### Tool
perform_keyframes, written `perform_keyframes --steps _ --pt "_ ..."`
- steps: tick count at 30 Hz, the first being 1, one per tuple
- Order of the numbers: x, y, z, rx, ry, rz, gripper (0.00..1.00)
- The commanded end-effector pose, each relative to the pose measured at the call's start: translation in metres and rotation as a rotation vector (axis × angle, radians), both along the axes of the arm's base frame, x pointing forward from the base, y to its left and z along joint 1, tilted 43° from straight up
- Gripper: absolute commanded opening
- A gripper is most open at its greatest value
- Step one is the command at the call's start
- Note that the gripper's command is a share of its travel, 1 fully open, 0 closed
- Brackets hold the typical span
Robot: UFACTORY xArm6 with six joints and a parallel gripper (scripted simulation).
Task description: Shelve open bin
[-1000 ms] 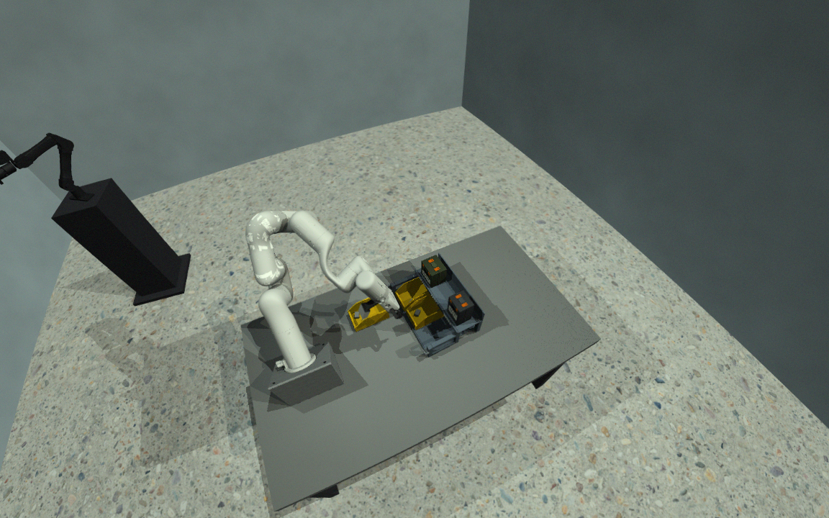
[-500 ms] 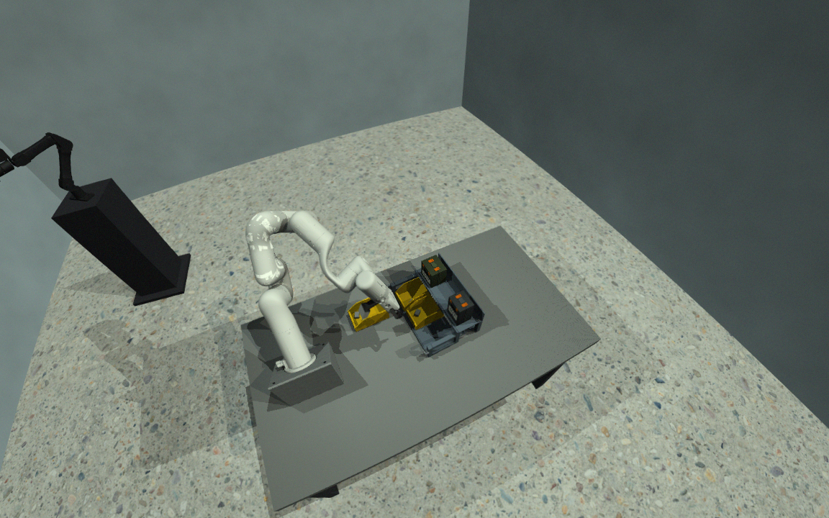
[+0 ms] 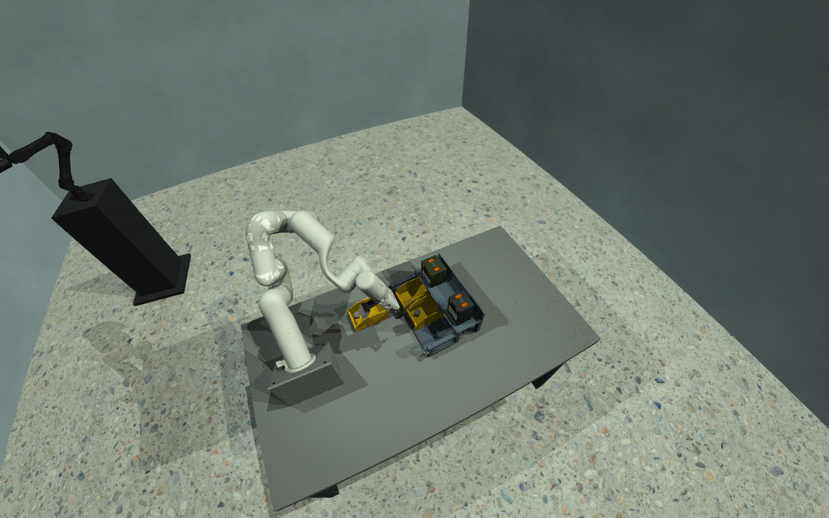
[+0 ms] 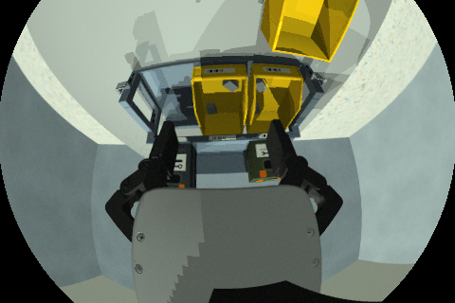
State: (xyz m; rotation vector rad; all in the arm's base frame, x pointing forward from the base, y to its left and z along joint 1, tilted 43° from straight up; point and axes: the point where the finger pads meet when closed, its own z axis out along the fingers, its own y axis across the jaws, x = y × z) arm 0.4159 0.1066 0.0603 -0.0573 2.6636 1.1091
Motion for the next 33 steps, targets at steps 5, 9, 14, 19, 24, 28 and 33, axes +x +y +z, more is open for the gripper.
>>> perform_keyframes --steps 5,9,14,19,24,28,33 --pt "0.005 -0.023 0.025 -0.028 0.104 0.109 1.00" --pt "0.008 -0.038 0.041 -0.046 0.175 0.183 1.00" --pt "0.008 -0.038 0.041 -0.046 0.175 0.183 1.00" --pt "0.008 -0.038 0.041 -0.046 0.175 0.183 1.00" --pt "0.012 -0.058 0.065 -0.061 0.236 0.246 1.00" --pt "0.012 -0.058 0.065 -0.061 0.236 0.246 1.00" --pt "0.012 -0.058 0.065 -0.061 0.236 0.246 1.00"
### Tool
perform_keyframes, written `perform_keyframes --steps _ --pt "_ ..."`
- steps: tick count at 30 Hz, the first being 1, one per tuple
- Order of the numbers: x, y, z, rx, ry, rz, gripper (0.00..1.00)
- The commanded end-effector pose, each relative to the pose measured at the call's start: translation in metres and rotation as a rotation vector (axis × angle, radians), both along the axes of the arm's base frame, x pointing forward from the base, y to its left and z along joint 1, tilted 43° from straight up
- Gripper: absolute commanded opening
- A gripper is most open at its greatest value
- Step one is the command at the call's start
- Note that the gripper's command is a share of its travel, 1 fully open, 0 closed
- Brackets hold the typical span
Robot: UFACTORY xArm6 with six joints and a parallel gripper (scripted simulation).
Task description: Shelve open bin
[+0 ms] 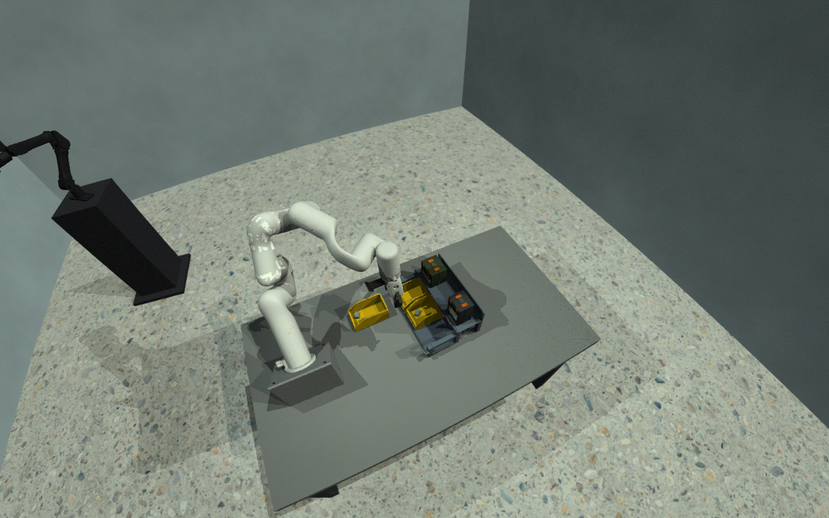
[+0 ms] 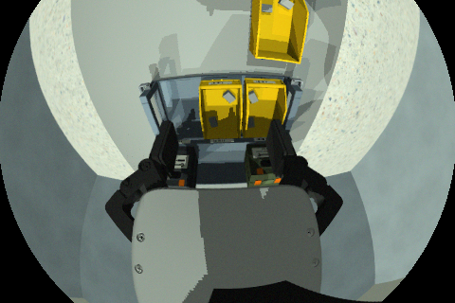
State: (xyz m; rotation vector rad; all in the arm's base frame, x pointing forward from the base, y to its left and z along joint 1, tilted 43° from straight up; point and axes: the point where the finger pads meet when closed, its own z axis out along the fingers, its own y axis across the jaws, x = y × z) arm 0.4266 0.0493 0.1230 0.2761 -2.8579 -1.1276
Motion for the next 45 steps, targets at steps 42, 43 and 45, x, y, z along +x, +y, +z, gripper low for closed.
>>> perform_keyframes --steps 42,43,45 --pt "-0.035 0.032 0.018 0.000 0.000 0.003 1.00" --pt "-0.035 0.032 0.018 0.000 0.000 0.003 1.00" --pt "-0.035 0.032 0.018 0.000 0.000 0.003 1.00"
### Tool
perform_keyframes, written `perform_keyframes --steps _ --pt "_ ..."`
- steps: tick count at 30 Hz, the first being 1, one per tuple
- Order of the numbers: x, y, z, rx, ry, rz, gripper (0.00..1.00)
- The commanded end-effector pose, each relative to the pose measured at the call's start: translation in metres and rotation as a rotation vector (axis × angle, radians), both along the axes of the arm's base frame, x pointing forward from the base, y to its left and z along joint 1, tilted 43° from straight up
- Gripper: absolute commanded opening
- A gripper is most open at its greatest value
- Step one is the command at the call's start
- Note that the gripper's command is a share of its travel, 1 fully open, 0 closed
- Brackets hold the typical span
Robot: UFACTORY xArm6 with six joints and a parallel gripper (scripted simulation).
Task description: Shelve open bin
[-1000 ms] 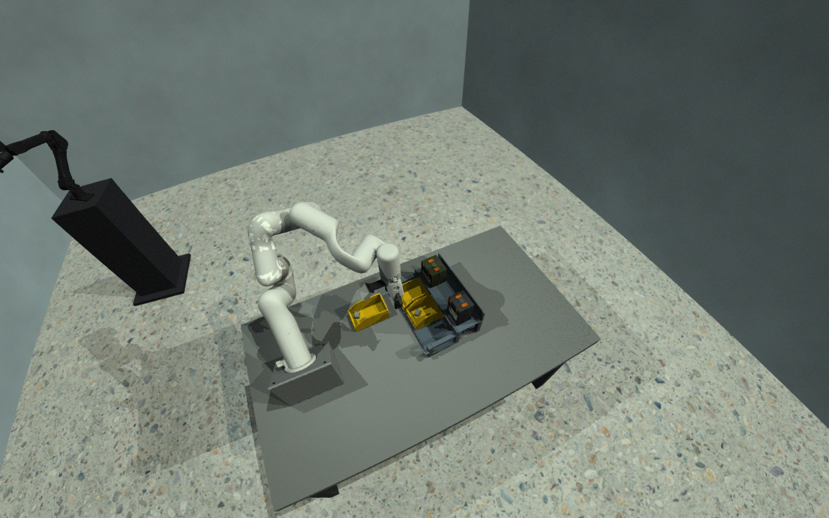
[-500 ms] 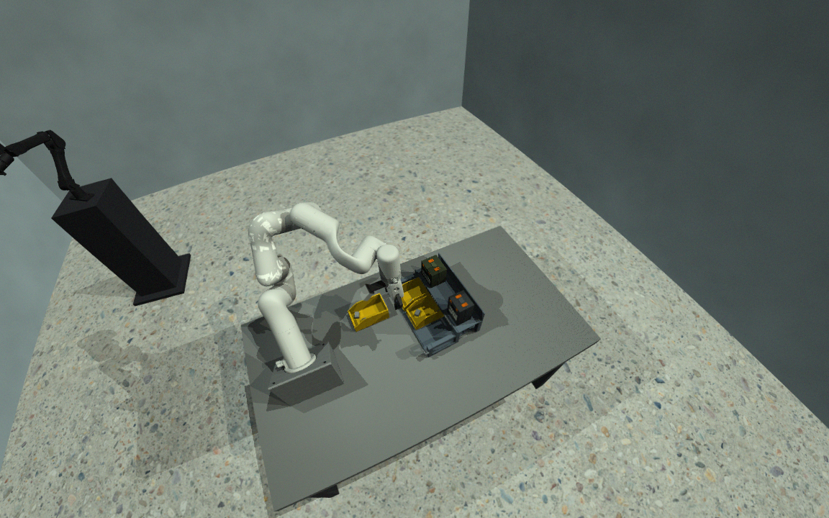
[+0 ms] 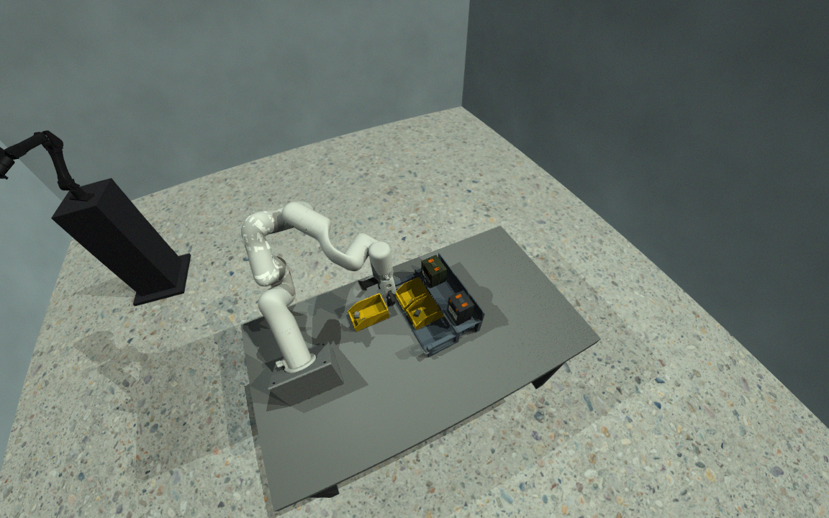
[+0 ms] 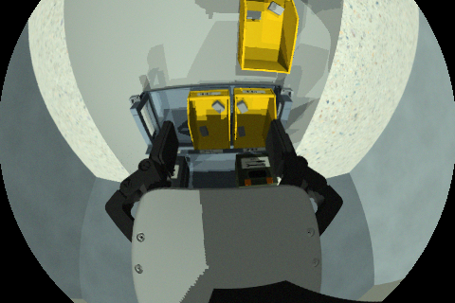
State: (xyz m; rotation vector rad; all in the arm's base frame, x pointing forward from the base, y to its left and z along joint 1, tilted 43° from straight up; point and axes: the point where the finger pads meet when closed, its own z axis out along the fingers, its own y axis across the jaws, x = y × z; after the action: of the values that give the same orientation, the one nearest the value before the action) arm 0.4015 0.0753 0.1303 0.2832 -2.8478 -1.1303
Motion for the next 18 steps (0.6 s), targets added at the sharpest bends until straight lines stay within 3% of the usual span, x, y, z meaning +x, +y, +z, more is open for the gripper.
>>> perform_keyframes --steps 1,9,14,18 --pt "-0.010 0.006 0.011 -0.003 -0.005 -0.005 1.00" --pt "-0.010 0.006 0.011 -0.003 -0.005 -0.005 1.00" --pt "-0.044 0.029 0.038 -0.003 -0.005 -0.005 1.00" --pt "-0.044 0.029 0.038 -0.003 -0.005 -0.005 1.00"
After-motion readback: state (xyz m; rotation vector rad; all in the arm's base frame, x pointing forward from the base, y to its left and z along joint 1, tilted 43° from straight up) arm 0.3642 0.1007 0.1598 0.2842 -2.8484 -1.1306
